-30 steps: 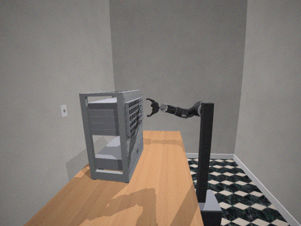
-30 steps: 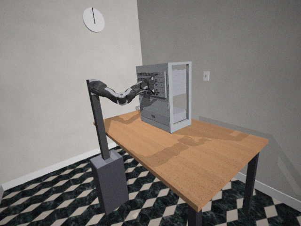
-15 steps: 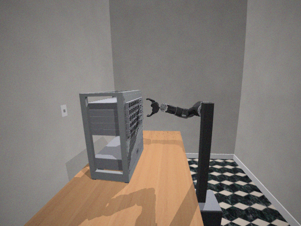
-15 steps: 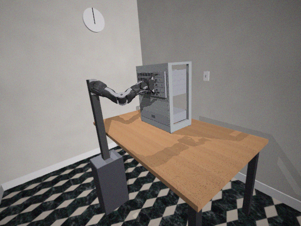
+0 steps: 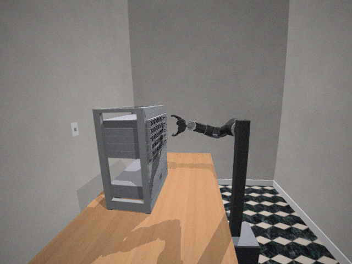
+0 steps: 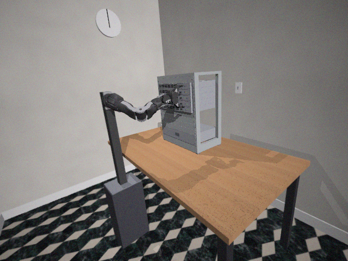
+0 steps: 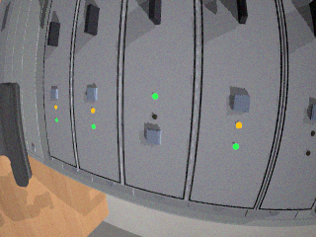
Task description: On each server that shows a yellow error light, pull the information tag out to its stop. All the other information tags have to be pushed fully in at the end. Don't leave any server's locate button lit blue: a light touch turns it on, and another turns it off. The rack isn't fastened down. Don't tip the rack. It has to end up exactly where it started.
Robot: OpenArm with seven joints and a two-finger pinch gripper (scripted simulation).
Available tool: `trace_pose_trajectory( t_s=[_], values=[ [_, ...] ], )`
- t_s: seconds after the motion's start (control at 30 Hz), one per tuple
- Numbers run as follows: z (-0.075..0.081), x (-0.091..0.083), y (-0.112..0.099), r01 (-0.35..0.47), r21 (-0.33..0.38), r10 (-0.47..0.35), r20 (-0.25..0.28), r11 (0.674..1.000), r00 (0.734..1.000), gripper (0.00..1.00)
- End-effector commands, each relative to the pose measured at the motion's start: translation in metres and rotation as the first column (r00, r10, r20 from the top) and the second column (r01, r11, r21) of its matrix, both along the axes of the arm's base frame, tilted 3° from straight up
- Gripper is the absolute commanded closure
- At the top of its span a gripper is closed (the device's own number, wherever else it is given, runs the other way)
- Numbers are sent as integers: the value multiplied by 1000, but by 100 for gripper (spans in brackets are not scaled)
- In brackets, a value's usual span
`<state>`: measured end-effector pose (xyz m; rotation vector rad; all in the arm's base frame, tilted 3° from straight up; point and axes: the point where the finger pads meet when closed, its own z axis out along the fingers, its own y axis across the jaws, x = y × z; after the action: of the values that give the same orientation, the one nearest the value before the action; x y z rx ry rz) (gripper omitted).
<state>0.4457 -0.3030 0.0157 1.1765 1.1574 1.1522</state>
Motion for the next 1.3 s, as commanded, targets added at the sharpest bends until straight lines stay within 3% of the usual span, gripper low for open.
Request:
trace_pose_trajectory(
  t_s=[0.0, 0.43, 0.53, 0.73, 1.27],
  values=[
    [0, 0, 1, -1, 1, 1, -1, 1000, 1000, 0],
    [1, 0, 1, -1, 1, 1, -1, 1000, 1000, 0],
    [9, -1, 2, -2, 0, 2, -1, 1000, 1000, 0],
    [40, -1, 3, 1, 1, -1, -3, 1000, 1000, 0],
    [44, -2, 4, -1, 0, 1, -2, 1000, 1000, 0]
  ],
)
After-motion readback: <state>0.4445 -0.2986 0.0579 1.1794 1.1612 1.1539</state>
